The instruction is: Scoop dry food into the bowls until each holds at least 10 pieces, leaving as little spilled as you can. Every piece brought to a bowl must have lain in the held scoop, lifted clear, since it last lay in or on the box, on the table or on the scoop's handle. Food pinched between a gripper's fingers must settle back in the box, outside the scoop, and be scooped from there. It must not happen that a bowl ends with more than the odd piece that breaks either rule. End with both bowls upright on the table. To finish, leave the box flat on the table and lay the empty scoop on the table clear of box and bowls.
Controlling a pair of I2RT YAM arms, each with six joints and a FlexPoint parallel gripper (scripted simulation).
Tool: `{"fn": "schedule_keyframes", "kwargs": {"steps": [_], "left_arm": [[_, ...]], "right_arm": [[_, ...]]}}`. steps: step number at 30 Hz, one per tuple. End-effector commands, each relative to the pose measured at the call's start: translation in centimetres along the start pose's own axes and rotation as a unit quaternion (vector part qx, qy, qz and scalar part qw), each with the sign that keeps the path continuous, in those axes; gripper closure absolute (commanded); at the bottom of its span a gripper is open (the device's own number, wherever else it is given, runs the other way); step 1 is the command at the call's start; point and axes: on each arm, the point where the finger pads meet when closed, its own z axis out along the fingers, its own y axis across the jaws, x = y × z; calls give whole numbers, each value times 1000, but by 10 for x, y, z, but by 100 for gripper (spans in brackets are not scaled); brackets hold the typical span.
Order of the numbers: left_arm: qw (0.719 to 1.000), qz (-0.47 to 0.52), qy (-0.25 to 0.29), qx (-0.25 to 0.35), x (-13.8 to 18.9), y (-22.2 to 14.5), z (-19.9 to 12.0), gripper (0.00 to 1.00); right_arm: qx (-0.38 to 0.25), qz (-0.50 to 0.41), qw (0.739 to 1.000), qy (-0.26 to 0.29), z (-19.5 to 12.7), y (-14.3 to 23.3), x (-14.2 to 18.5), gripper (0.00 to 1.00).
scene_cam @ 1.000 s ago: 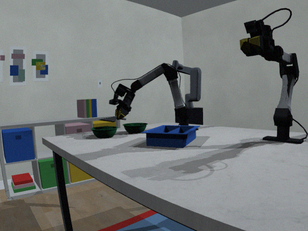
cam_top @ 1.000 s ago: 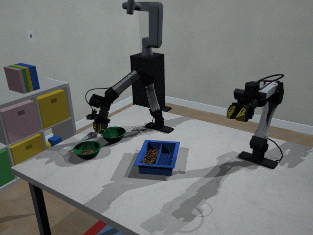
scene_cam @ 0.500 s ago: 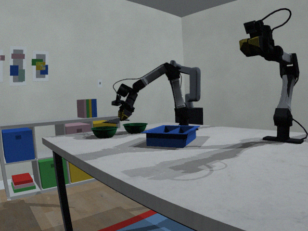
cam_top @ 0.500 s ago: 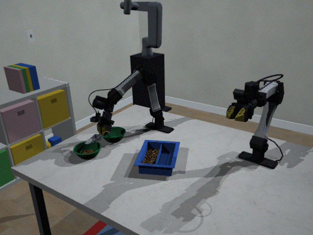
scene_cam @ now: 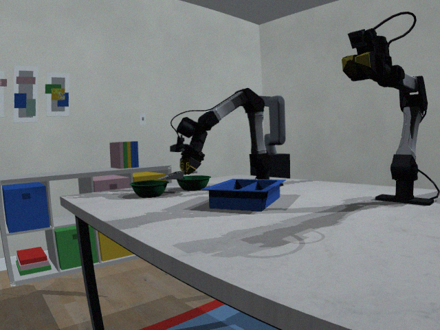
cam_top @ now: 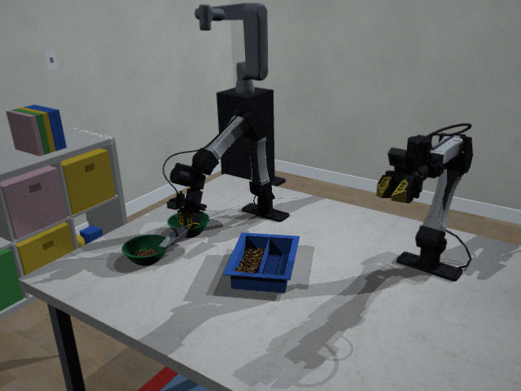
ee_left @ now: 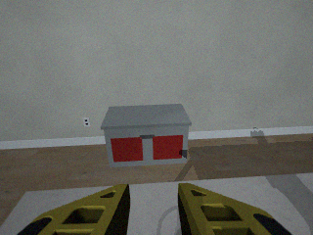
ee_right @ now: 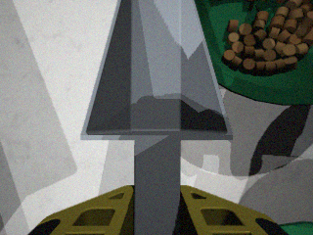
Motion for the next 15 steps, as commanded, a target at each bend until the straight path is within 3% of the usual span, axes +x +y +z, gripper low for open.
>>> {"fn": "schedule_keyframes", "kwargs": {"steps": [1, 6, 15], "left_arm": [[1000, -3, 11, 0, 8, 0, 1, 72], [1000, -3, 11, 0, 8, 0, 1, 72], [1000, -3, 11, 0, 8, 0, 1, 72]], "right_arm": [[23, 8, 1000, -7, -11, 8, 1, 100], [29, 3, 999, -13, -13, 16, -1, 100], [45, -10, 999, 23, -13, 50, 31, 100]]}}
